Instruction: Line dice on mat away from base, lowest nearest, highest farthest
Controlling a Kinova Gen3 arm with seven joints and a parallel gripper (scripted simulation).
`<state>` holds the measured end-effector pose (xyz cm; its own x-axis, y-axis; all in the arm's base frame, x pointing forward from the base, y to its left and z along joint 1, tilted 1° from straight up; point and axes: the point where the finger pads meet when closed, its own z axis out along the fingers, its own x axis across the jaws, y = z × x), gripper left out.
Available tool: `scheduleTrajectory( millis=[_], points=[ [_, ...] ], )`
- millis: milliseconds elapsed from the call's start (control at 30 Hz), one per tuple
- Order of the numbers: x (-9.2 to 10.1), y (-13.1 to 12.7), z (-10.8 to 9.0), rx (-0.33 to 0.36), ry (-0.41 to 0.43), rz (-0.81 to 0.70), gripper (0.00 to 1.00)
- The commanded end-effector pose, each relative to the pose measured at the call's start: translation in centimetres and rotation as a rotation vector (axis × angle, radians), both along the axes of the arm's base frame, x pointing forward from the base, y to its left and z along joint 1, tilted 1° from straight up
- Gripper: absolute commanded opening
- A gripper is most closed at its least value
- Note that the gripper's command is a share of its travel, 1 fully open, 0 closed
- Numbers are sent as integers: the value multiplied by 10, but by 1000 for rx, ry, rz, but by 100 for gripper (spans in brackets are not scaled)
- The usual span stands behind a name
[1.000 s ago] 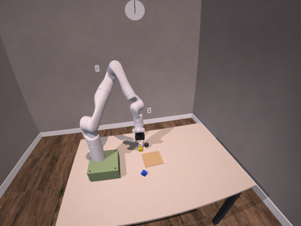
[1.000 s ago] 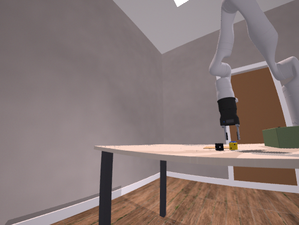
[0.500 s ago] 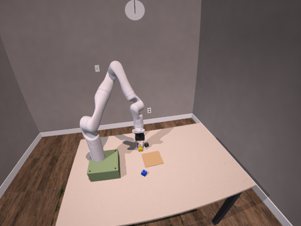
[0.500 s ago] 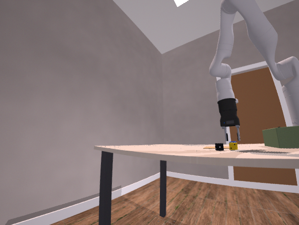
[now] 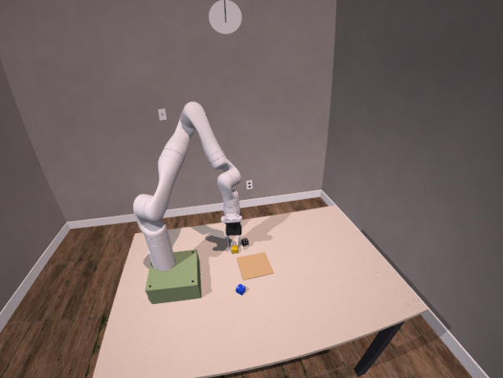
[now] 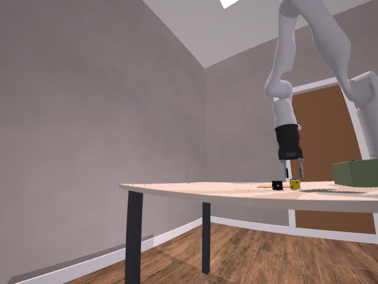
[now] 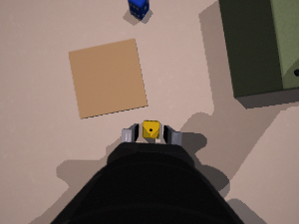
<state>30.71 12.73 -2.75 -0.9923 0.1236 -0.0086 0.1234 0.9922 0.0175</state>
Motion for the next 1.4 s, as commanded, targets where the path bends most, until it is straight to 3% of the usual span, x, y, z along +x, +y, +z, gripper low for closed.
scheduleTrajectory(
  millis=[0, 700, 1367],
  points=[
    [0, 0, 0, 1, -1, 0, 87],
    [0, 0, -1, 1, -1, 0, 87],
    [1, 1, -32, 1, -1, 0, 87]
  ],
)
